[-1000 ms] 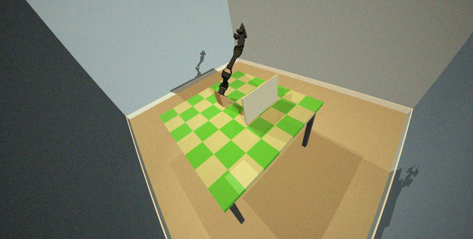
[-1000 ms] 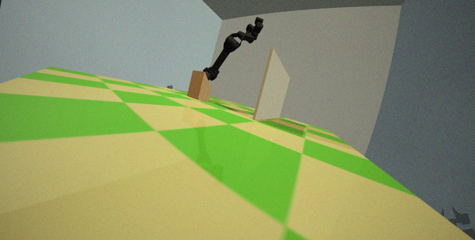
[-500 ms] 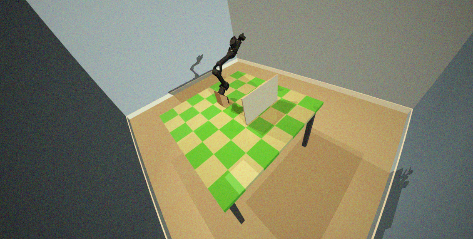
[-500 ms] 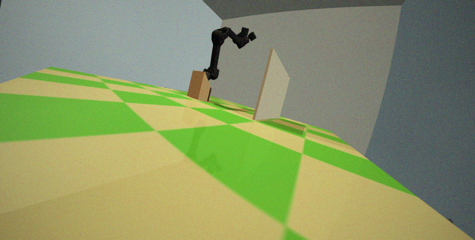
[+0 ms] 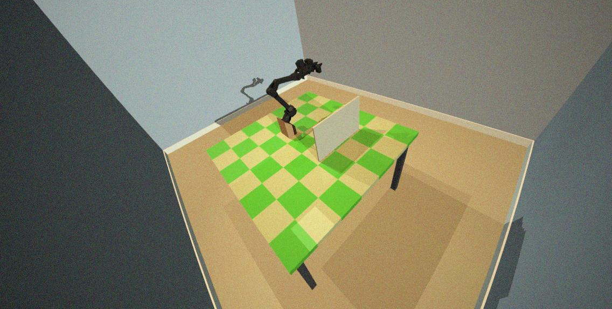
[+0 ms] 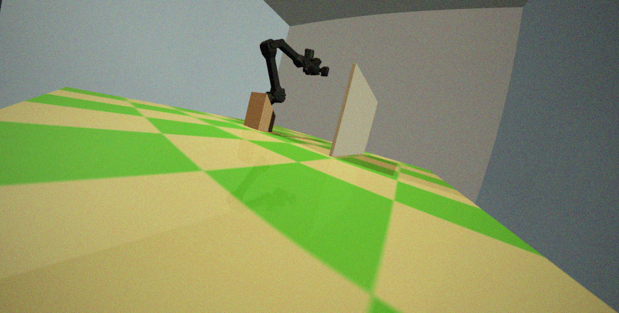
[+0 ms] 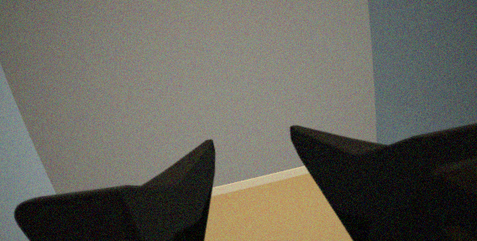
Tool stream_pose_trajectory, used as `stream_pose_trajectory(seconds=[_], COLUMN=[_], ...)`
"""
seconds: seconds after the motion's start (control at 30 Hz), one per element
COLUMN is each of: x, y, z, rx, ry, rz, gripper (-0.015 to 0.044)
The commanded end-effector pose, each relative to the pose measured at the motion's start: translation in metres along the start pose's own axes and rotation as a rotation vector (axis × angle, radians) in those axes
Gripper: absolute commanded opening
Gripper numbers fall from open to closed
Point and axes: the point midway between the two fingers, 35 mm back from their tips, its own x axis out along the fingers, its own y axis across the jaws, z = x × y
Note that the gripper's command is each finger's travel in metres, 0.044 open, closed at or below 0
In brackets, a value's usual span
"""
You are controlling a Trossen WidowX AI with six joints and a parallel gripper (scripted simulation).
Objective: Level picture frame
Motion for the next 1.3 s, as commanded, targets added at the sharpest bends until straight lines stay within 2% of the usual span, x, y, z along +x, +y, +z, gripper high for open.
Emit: stream_pose_trajectory(seconds=[0.0, 0.17, 0.37, 0.53, 0.7, 0.87, 1.03, 1.27], x=[-0.018, -0.038, -0.079, -0.114, -0.157, -0.209, -0.265, -0.272], y=[-0.039, -0.072, -0.119, -0.149, -0.179, -0.203, -0.220, -0.221], z=[-0.065, -0.100, -0.136, -0.153, -0.165, -0.172, -0.174, -0.174], rx=[0.312, 0.509, 0.754, 0.899, 1.034, 1.145, 1.218, 1.223], ry=[0.088, 0.061, -0.087, -0.255, -0.496, -0.807, -1.162, -1.203], rz=[-0.276, -0.481, -0.751, -0.909, -1.044, -1.127, -1.133, -1.128], gripper=[0.0260, 0.0260, 0.0260, 0.0260, 0.0260, 0.0260, 0.0260, 0.0260])
